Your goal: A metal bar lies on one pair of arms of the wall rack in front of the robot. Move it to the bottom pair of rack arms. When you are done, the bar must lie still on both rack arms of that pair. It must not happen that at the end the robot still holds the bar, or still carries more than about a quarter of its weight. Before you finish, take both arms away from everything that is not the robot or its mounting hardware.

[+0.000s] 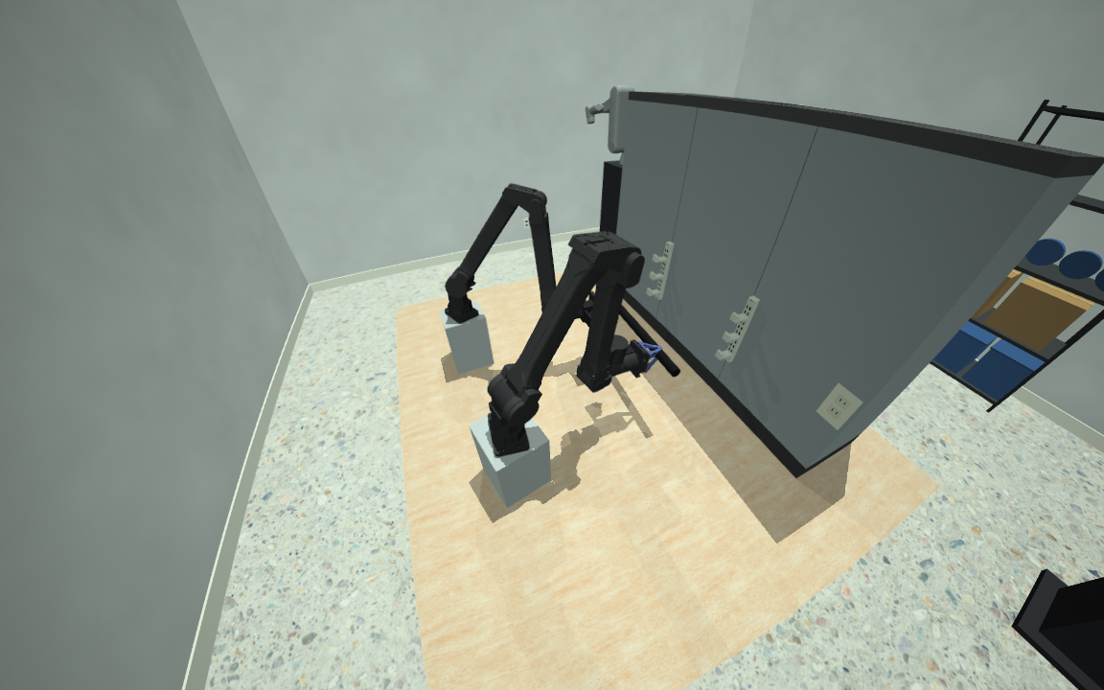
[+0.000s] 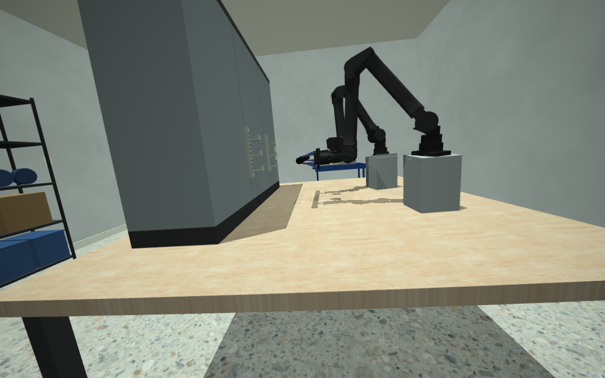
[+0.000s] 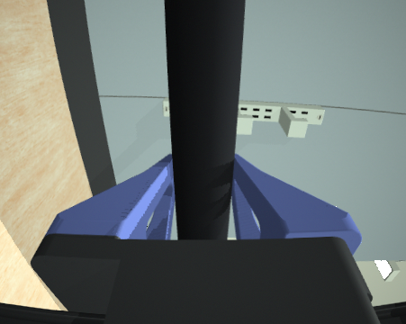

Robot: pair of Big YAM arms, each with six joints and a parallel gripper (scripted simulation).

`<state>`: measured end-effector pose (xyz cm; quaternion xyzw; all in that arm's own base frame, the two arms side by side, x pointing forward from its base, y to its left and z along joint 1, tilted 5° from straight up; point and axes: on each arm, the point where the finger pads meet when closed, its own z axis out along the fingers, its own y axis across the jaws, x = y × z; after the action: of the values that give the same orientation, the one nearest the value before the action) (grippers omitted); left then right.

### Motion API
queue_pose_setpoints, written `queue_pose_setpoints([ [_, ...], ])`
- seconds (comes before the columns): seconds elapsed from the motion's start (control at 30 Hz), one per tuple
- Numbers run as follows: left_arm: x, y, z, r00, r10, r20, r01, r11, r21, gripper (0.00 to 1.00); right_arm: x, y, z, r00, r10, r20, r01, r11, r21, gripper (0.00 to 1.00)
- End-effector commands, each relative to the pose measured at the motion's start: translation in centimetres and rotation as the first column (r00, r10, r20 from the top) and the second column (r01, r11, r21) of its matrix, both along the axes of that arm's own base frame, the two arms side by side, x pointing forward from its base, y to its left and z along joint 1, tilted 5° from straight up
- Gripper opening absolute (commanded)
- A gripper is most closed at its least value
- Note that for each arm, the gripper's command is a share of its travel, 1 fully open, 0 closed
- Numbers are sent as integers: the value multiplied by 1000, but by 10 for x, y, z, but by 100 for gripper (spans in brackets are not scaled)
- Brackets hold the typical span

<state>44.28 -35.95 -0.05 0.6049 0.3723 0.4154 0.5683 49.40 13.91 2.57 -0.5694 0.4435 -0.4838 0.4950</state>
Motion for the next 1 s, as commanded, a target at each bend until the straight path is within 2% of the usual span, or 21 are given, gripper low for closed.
queue_pose_setpoints([
  [0.0,24,-10,24,998,26,55,-24,999,-36,0,48,-23,-37,993,-55,103,50,998,45,0],
  [0.33,34,-22,27,998,26,55,-24,999,-36,0,59,-28,-39,993,-55,103,50,998,45,0],
  [0.73,50,-36,31,998,26,55,-24,999,-36,0,94,-36,-41,993,-55,103,50,998,45,0],
  [0.83,54,-40,33,998,26,55,-24,999,-36,0,90,-32,-30,993,-55,103,50,998,45,0],
  [0.97,57,-41,34,998,26,55,-24,999,-36,0,93,-31,-28,993,-55,103,50,998,45,0],
])
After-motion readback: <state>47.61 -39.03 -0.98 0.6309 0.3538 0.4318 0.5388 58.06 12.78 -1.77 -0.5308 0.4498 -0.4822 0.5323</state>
